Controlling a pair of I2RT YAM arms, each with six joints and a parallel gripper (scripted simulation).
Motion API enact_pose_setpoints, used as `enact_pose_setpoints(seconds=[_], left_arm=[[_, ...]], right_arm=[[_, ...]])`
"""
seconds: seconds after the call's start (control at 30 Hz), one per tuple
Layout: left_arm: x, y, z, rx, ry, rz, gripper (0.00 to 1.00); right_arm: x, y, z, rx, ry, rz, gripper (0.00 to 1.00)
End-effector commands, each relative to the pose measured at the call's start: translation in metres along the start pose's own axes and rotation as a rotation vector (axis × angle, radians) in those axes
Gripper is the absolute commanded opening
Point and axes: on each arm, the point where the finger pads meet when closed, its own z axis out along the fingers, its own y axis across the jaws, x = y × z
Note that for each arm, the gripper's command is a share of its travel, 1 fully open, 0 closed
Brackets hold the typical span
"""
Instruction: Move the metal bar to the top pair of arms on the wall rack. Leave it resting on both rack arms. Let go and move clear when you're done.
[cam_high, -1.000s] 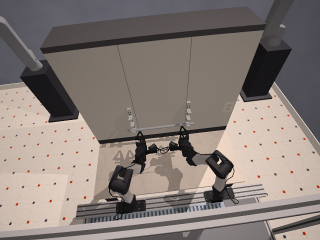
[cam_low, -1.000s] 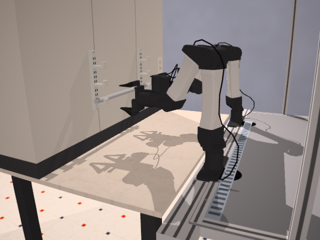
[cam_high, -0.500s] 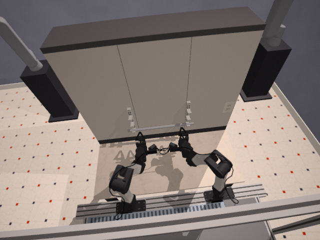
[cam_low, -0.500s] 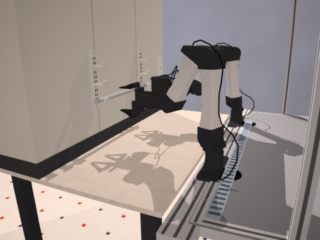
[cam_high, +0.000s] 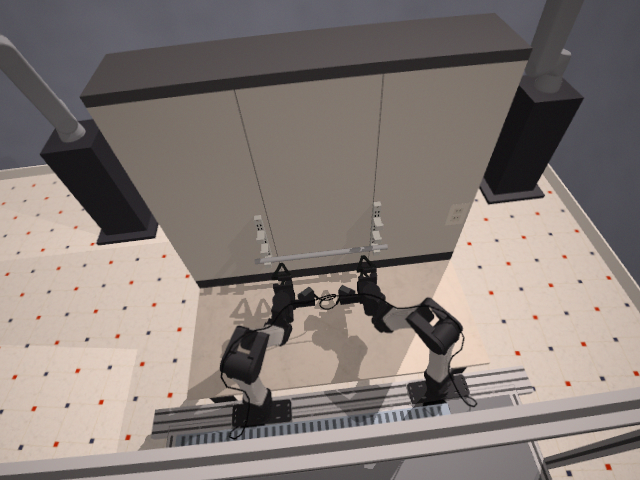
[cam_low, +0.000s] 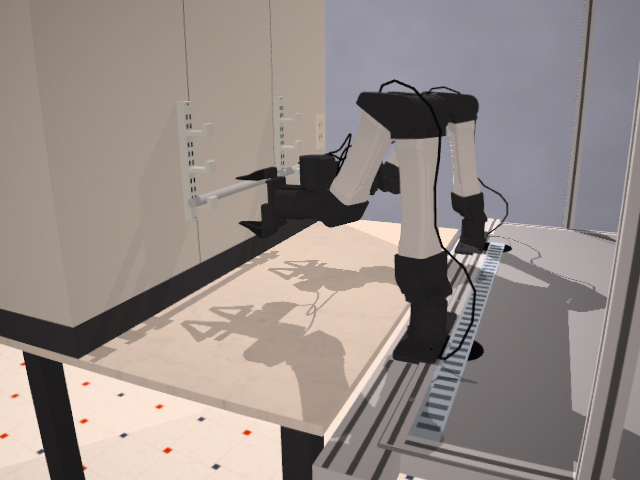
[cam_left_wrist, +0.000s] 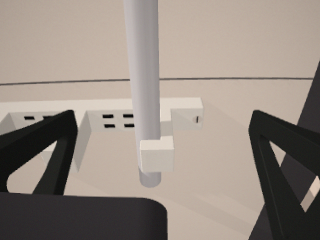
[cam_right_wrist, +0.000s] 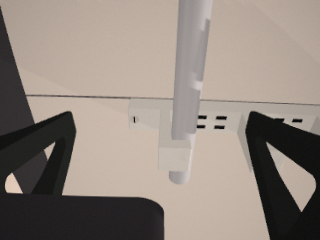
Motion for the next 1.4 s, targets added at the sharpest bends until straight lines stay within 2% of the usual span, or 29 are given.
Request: enact_pose_setpoints(seconds=[0.0, 0.43, 1.37], left_arm=[[-0.001, 0.012, 0.007, -0.036, -0.005, -0.012, 1.00], [0.000, 0.020, 0.021, -0.051, -0.005, -0.019, 1.00], [0.003, 0.021, 0.046, -0.046, -0.002, -0.017, 1.00]], right_arm=[[0.001, -0.006, 0.009, 0.011, 0.003, 0.001, 1.00], [0.002, -0.016, 0.023, 0.027, 0.002, 0.013, 1.00], [0.002, -0.017, 0.048, 0.019, -0.001, 0.009, 1.00]])
